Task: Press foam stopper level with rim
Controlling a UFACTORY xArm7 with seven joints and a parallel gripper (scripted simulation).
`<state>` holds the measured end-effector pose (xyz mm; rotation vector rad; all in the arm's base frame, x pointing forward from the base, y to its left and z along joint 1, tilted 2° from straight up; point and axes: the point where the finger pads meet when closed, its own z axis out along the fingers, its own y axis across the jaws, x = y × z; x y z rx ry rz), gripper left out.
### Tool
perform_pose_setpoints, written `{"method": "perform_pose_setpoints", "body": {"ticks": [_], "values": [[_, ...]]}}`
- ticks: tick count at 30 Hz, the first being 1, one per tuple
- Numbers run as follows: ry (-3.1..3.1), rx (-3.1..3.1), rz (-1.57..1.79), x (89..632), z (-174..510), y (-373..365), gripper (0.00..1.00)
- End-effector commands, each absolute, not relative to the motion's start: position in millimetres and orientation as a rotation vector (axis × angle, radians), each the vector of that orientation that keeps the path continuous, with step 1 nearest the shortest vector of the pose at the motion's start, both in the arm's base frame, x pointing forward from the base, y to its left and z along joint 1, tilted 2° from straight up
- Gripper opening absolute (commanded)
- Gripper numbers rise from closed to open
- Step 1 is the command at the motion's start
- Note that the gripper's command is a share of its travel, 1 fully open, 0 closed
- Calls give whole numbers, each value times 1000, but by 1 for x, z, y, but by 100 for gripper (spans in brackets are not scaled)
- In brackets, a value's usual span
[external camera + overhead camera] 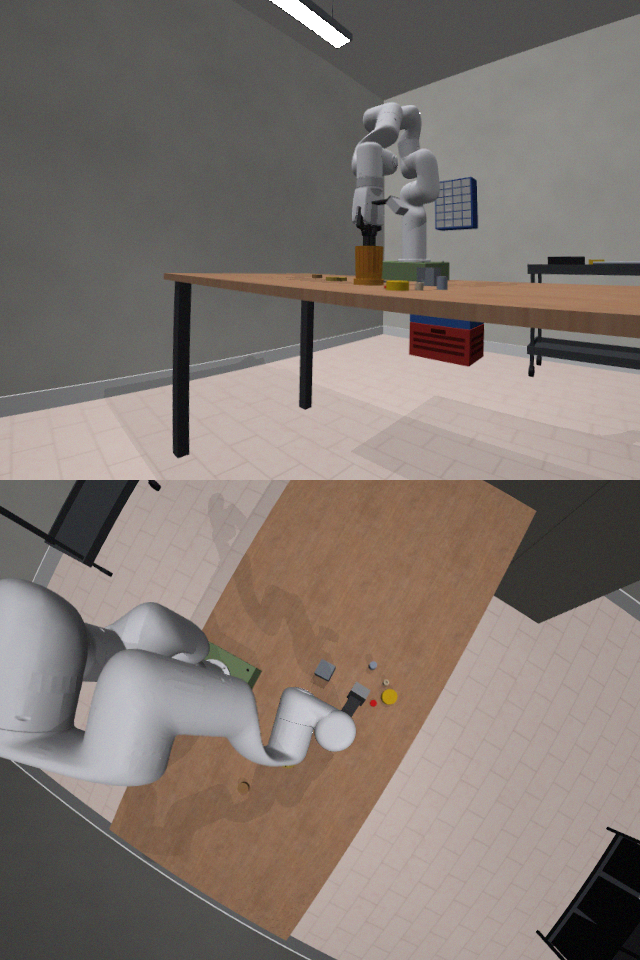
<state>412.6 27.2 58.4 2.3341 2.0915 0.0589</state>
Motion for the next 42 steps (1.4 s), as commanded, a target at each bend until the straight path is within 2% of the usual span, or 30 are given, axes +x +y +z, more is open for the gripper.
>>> {"method": "perform_pose_setpoints", "body": {"ticks": [1,42], "values": [[2090,2333,61,414,57,27,0],[2090,2333,61,414,47,27,0]]}}
